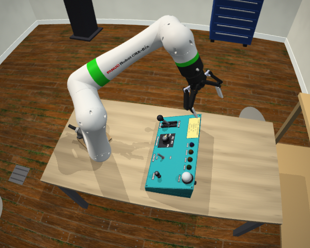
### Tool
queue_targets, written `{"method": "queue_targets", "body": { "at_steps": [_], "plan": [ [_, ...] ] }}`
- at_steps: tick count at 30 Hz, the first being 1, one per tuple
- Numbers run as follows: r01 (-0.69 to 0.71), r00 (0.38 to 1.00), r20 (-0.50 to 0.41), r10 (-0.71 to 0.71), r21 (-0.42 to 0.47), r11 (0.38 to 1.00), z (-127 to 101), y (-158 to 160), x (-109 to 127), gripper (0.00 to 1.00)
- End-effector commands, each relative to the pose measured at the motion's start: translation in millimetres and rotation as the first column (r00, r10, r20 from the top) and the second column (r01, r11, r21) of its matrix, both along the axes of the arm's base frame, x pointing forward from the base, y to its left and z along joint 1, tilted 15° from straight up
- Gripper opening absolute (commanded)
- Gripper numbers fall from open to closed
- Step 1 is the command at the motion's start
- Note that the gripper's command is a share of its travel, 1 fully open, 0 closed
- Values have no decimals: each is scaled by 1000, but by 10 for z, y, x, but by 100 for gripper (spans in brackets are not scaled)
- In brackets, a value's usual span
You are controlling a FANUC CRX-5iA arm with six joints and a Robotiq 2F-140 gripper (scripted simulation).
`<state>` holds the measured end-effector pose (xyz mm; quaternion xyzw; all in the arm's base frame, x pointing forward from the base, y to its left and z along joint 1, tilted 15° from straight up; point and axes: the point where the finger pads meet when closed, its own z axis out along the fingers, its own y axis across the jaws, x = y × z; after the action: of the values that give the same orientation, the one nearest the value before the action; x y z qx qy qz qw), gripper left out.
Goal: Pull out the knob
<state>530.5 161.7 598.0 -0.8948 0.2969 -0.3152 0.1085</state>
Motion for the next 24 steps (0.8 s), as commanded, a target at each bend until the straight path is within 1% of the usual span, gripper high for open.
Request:
{"method": "queue_targets", "body": {
  "at_steps": [1,10,12,24],
  "plan": [
    [-59,997,56,61,-41,997,-70,136,-111,100],
    [-59,997,56,61,-41,997,-70,136,-111,100],
    [-139,982,115,151,-105,985,-233,298,-325,100],
    [-139,982,115,151,-105,985,-233,298,-325,100]
  ]
}}
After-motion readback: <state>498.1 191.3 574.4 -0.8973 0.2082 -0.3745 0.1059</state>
